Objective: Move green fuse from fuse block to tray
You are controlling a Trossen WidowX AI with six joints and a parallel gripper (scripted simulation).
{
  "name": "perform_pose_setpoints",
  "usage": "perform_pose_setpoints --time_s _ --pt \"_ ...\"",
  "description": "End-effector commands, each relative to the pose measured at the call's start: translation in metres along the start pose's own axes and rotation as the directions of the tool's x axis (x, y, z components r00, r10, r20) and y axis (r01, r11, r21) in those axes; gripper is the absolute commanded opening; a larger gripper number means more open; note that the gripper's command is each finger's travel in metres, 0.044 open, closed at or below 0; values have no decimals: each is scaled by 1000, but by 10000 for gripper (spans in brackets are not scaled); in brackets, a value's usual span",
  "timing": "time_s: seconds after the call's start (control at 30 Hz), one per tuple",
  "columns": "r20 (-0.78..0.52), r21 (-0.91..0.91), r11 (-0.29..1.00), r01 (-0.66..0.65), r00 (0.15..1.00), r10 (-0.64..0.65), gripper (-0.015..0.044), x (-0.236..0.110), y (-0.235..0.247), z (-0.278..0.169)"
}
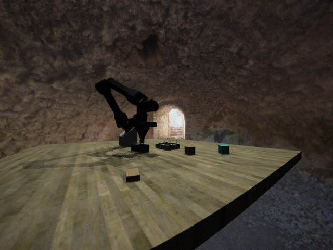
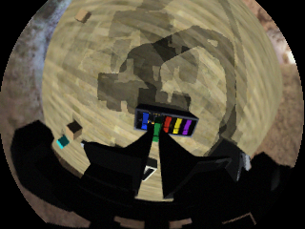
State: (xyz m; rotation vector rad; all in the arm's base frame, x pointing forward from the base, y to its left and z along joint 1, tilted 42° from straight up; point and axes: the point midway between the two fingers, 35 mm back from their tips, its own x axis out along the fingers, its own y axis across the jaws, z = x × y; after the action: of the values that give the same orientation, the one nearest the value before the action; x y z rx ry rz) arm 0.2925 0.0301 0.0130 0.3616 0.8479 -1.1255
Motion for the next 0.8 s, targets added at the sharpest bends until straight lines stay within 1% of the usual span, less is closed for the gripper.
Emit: perform_pose_setpoints --time_s 0.0,0.33,0.77 --pt "-3 7 1000 -2 1000 2 0 -3 1 0" --pt "-2 6 1000 -2 1000 2 0 -8 1 0" --pt "-3 6 1000 -2 1000 2 0 -28 1 0"
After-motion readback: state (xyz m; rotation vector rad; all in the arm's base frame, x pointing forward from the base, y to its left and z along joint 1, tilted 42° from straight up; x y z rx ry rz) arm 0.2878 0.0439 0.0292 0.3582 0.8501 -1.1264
